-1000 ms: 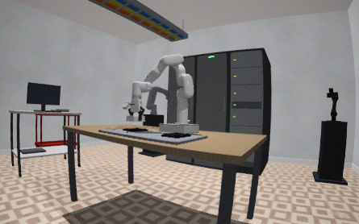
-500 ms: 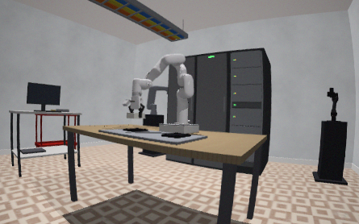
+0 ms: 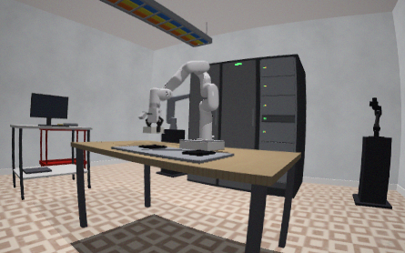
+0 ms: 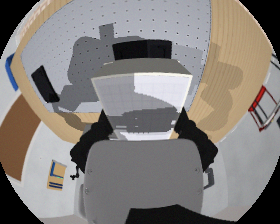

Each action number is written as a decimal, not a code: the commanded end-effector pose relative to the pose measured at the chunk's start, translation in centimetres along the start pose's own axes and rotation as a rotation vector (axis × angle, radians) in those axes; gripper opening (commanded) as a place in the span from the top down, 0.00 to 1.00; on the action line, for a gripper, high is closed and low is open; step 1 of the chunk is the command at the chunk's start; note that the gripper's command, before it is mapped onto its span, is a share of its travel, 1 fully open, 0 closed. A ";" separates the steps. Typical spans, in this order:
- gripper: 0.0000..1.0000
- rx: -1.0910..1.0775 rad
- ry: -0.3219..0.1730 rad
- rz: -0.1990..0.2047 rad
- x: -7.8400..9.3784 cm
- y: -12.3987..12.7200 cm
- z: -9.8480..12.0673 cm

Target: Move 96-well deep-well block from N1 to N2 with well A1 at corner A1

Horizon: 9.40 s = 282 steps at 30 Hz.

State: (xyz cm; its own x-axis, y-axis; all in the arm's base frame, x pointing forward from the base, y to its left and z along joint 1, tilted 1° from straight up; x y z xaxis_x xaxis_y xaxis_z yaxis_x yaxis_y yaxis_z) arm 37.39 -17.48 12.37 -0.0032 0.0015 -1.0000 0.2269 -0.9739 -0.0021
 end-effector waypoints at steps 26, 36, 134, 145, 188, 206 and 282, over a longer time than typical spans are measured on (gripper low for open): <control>1.00 0.012 0.000 0.001 0.0 -7.8 -2.2; 1.00 0.012 -0.002 0.000 0.1 -10.7 -3.0; 1.00 0.012 -0.010 0.006 0.5 -38.5 -10.3; 1.00 0.012 -0.010 0.006 0.5 -38.4 -10.3; 1.00 0.012 -0.010 0.006 3.6 -38.2 -10.2; 1.00 0.012 -0.010 0.006 6.1 -38.2 -10.2; 1.00 0.012 -0.010 0.006 8.7 -38.1 -10.2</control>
State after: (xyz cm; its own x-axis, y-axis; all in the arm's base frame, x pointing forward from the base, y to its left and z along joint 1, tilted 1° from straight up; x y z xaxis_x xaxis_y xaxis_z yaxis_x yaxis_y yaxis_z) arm 38.51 21.92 3.61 -0.0153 -0.0087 -0.9998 0.2147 -0.9767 0.0052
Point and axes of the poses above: the point where the finger pads meet when closed, its own x axis out along the fingers, its own y axis across the jaws, z = x × y, the point moved 6 cm from there along -x, back along the fingers, and after that the axes turned 11 degrees about -x, right-handed, at the moved point
